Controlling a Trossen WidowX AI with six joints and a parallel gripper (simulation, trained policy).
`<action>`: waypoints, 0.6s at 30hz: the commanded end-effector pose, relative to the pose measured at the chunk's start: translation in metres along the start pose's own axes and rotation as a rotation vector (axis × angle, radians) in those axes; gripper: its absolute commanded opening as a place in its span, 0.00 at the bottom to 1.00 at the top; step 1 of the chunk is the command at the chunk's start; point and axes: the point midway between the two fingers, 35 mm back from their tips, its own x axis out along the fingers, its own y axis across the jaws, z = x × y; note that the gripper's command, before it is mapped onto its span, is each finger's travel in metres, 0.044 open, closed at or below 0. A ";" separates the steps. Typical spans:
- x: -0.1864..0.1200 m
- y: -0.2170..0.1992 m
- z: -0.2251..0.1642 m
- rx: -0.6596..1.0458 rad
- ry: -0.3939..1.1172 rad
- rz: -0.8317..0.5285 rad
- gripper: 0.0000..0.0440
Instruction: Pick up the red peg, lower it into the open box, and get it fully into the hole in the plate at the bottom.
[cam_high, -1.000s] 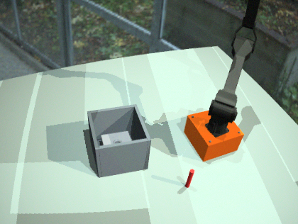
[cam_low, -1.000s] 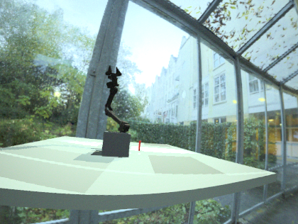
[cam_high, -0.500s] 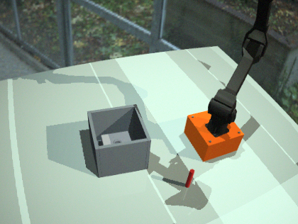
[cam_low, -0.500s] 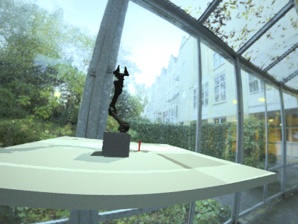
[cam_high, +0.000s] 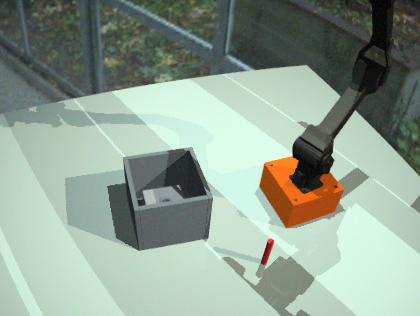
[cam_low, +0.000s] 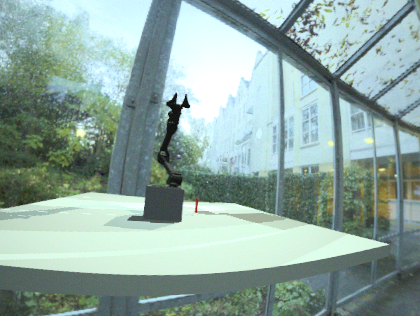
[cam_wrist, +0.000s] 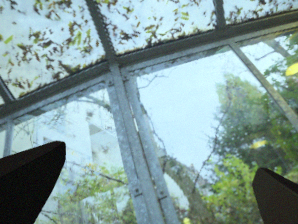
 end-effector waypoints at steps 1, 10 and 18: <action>0.002 -0.004 -0.018 -0.003 0.053 -0.021 1.00; 0.004 -0.027 -0.072 -0.022 0.217 -0.122 1.00; -0.001 -0.054 -0.120 -0.025 0.364 -0.231 1.00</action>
